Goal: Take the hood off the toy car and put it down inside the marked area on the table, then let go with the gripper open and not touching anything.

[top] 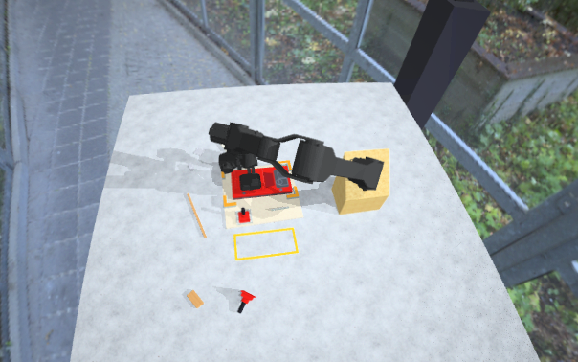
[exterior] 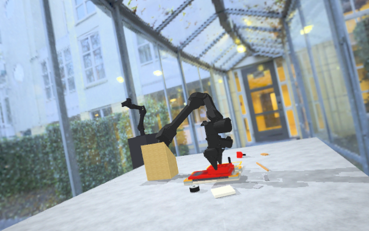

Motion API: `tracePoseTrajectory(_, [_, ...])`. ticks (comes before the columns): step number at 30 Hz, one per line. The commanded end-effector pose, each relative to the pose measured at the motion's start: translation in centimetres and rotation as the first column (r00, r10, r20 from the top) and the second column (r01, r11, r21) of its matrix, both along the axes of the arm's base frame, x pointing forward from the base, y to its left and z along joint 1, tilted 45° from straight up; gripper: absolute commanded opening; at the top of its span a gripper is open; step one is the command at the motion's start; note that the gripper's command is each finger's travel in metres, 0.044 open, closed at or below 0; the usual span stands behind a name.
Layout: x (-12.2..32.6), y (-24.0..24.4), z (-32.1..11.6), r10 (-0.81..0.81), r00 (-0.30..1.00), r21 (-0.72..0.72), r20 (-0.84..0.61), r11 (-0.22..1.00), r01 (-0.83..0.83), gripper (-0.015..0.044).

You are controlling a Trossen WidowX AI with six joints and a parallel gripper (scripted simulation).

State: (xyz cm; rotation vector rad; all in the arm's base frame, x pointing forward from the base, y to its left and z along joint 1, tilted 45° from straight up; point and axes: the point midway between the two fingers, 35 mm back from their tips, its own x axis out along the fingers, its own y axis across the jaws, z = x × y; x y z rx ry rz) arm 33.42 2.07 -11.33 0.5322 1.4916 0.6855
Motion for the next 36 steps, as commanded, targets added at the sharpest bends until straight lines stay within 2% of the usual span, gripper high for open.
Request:
tracePoseTrajectory(1, [0.0,0.19,-0.12,-0.005,1.0,0.003,-0.003,1.0,0.005,0.044])
tracePoseTrajectory(17, [-0.06,0.75,-0.67,-0.005,1.0,0.004,-0.003,1.0,0.005,0.044])
tracePoseTrajectory(21, [-0.06,0.6,-0.59,0.0,1.0,0.001,0.0,1.0,0.0,0.0335])
tracePoseTrajectory(30, [-0.06,0.6,-0.59,0.0,1.0,0.001,0.0,1.0,0.0,0.0275])
tracePoseTrajectory(36, [-0.04,0.44,-0.44,0.0,1.0,0.0,0.0,1.0,0.0,0.0117])
